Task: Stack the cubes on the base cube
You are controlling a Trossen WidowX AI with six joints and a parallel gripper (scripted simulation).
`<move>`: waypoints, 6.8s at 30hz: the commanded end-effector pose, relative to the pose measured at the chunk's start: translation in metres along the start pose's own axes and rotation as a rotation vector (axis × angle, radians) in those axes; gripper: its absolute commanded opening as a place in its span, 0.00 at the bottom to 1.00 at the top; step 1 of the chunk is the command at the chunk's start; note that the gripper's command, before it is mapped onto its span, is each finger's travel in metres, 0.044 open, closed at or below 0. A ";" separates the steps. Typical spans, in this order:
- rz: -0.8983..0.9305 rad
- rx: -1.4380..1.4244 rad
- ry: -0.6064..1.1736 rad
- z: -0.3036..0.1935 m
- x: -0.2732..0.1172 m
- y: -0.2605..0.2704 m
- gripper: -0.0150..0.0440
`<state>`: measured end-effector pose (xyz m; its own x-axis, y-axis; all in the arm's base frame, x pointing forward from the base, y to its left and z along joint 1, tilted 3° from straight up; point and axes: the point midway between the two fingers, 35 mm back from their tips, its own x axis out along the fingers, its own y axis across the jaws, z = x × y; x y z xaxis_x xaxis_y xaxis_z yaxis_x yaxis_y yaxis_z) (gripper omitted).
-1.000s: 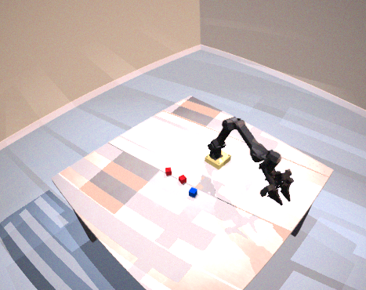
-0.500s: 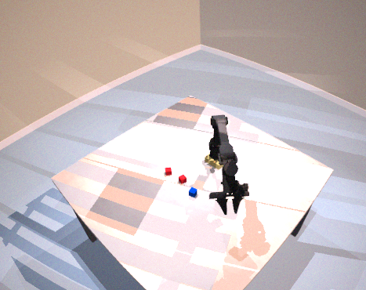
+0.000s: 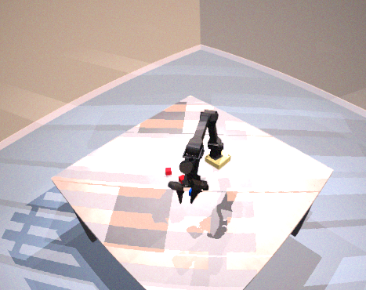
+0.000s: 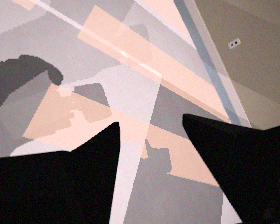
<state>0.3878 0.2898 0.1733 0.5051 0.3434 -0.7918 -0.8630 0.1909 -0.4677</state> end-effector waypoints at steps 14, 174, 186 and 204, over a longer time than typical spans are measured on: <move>0.143 0.088 0.362 -0.206 -0.054 -0.025 0.70; 0.135 1.121 0.675 -0.225 -0.069 0.077 0.43; 0.056 1.355 0.704 -0.195 -0.056 0.099 0.43; -0.063 1.674 0.736 -0.158 -0.043 0.136 0.43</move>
<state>0.2545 0.1518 0.0851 0.0381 -0.0328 -0.9987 0.2437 0.9696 -0.0225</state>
